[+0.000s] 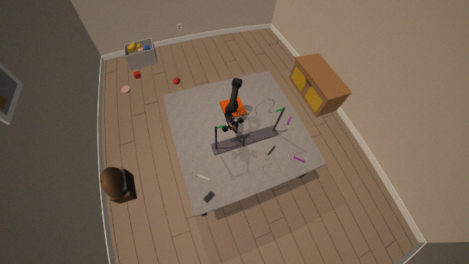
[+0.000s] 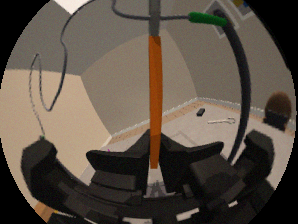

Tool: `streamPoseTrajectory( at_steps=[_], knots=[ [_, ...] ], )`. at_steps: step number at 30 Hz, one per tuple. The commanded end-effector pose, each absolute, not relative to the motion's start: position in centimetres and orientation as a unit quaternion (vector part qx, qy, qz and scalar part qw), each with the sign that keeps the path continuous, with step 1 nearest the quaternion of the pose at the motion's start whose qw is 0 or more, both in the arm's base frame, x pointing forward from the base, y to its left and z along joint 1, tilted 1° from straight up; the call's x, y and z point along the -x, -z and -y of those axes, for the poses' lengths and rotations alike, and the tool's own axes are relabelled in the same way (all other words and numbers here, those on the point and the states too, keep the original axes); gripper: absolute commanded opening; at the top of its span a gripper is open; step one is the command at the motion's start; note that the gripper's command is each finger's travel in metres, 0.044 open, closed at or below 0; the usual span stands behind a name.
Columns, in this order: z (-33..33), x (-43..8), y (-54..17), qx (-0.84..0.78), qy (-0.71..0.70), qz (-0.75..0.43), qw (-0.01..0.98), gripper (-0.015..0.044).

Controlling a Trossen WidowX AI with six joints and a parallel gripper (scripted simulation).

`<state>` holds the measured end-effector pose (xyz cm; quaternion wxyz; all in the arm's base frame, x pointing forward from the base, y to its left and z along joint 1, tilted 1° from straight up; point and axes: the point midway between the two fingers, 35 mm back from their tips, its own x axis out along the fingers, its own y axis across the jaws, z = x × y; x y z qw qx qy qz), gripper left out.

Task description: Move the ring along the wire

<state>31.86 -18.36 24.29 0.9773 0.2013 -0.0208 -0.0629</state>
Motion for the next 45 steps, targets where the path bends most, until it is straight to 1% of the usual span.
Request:
streamPoseTrajectory(
  at_steps=[1, 24, 36, 45],
  knots=[
    [17.4, -31.5, -24.9, -0.234, 0.06, 0.011, 0.97, -0.015],
    [12.2, -28.8, -29.3, -0.43, -0.012, -0.101, 0.897, -0.015],
    [10.7, -27.1, -32.6, -0.528, -0.078, -0.154, 0.832, -0.015],
    [9.7, -26.9, -35.4, -0.602, -0.108, -0.143, 0.778, -0.015]
  ],
)
